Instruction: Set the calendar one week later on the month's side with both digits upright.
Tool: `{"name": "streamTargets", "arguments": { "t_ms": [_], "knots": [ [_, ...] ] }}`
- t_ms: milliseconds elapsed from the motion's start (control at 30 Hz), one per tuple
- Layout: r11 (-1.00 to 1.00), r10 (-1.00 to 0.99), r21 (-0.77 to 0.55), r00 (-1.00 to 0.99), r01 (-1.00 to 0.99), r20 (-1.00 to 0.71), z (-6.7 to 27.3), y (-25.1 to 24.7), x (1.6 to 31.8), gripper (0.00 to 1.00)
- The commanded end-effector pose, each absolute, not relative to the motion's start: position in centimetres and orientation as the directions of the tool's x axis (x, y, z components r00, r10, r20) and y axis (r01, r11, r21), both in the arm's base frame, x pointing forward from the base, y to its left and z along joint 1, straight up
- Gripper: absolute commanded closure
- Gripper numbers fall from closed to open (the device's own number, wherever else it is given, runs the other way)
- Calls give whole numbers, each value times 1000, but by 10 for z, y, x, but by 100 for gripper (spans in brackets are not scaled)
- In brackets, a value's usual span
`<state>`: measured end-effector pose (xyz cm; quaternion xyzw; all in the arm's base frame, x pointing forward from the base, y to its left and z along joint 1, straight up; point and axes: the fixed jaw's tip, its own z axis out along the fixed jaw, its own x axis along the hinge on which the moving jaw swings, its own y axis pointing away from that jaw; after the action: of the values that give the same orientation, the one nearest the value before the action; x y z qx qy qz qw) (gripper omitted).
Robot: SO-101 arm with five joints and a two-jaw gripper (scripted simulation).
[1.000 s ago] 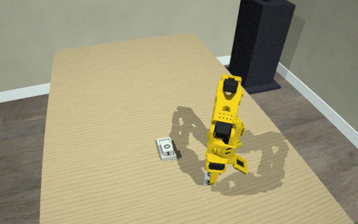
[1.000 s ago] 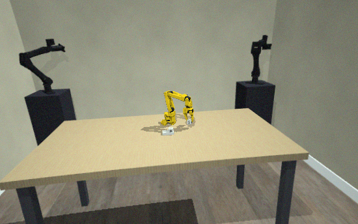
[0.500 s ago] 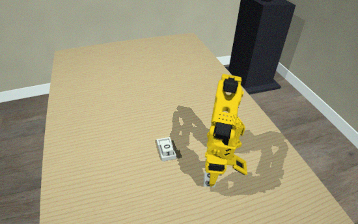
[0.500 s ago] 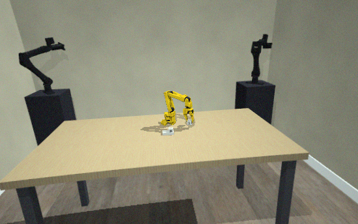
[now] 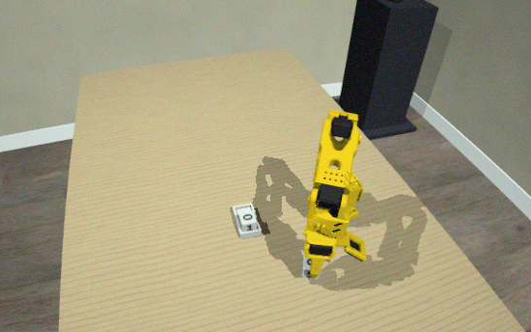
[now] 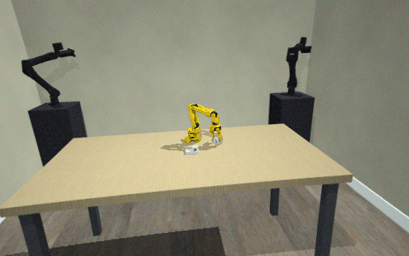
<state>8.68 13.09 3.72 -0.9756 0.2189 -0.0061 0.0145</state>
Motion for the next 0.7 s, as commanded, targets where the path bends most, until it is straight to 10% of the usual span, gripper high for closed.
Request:
{"name": "streamTargets", "arguments": {
  "t_ms": [0,667],
  "knots": [
    [-910,-412,-47,911,-411,7,38,134,87,100],
    [-910,-412,-47,911,-411,7,32,134,87,100]
  ]
}}
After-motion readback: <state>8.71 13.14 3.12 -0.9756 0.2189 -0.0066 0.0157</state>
